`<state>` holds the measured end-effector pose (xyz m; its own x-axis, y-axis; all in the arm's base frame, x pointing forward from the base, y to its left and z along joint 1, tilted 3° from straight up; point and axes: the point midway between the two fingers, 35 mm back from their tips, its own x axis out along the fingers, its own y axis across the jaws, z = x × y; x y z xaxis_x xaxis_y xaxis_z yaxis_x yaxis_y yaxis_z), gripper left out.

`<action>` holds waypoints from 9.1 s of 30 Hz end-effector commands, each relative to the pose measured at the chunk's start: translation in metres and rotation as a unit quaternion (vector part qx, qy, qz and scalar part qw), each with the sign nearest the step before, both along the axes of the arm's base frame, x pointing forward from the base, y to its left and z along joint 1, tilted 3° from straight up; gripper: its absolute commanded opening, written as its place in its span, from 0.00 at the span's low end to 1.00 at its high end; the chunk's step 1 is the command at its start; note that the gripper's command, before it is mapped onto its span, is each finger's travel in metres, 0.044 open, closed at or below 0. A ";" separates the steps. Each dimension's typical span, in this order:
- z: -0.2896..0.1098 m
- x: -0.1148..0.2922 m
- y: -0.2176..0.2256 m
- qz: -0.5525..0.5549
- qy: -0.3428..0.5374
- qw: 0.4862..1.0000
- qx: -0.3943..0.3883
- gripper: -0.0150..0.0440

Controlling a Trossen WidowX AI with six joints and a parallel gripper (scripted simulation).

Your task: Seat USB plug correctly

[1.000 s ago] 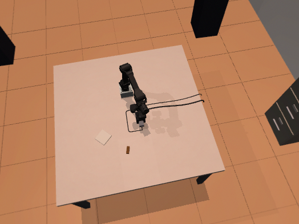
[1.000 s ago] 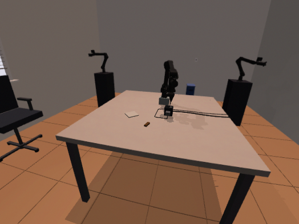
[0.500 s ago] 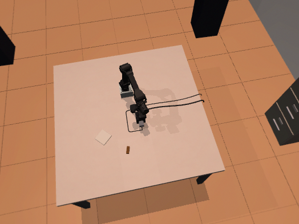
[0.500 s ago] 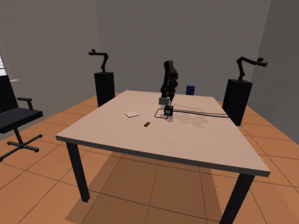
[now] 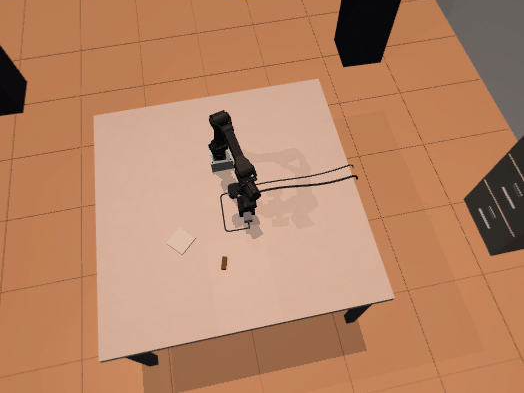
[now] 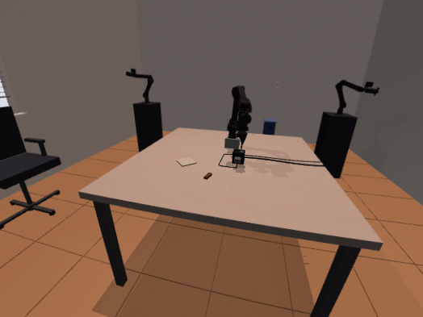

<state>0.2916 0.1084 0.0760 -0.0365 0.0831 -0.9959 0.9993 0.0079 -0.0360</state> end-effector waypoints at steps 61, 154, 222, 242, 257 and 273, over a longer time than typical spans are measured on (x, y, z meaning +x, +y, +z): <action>-0.007 0.000 0.004 0.002 -0.001 1.000 0.022 0.25; -0.018 -0.001 0.004 0.002 -0.001 1.000 0.022 0.25; -0.025 -0.001 0.005 0.002 -0.001 1.000 0.022 0.25; -0.022 0.000 0.005 0.000 -0.003 1.000 0.023 0.39; -0.022 0.000 0.005 0.000 -0.003 1.000 0.023 0.42; -0.010 0.000 0.005 0.000 -0.003 1.000 0.023 0.42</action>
